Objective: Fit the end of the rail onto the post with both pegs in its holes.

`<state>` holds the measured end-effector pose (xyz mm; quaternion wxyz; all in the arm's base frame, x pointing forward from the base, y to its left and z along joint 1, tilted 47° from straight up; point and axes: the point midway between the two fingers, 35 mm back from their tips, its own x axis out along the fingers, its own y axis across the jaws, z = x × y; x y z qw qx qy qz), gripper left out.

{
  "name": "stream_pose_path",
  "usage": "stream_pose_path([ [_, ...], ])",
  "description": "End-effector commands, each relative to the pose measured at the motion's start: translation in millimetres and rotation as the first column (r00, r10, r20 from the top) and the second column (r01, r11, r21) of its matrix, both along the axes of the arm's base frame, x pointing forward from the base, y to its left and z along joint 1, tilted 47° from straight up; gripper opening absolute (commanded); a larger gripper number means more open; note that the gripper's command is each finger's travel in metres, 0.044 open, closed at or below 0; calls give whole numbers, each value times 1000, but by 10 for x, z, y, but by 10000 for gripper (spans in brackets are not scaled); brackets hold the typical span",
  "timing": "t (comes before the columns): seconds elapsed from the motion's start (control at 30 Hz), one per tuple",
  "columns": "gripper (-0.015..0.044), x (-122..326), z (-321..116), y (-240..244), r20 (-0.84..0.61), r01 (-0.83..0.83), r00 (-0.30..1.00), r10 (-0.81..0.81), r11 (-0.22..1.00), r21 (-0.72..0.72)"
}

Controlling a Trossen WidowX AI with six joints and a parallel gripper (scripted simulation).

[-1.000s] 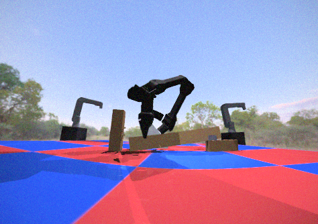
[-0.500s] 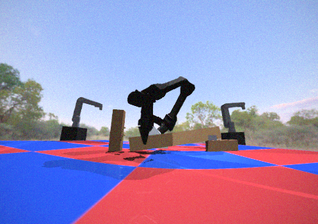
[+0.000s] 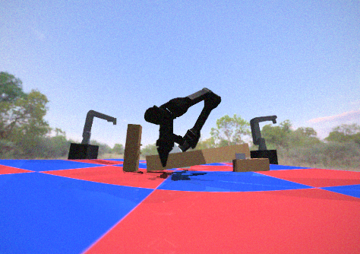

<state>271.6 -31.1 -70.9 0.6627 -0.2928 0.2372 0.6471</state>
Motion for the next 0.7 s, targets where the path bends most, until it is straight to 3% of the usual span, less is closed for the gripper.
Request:
stream_pose_path([
  [0.0, 177, -3, -3, 10, -2, 5, 1000, -5, 1000, 5],
  [0.17, 46, -3, -3, 10, -2, 5, 1000, -5, 1000, 5],
  [0.4, 0, -3, -3, 10, -2, 5, 1000, -5, 1000, 5],
  [0.67, 0, -3, -3, 10, -2, 5, 1000, -5, 1000, 5],
])
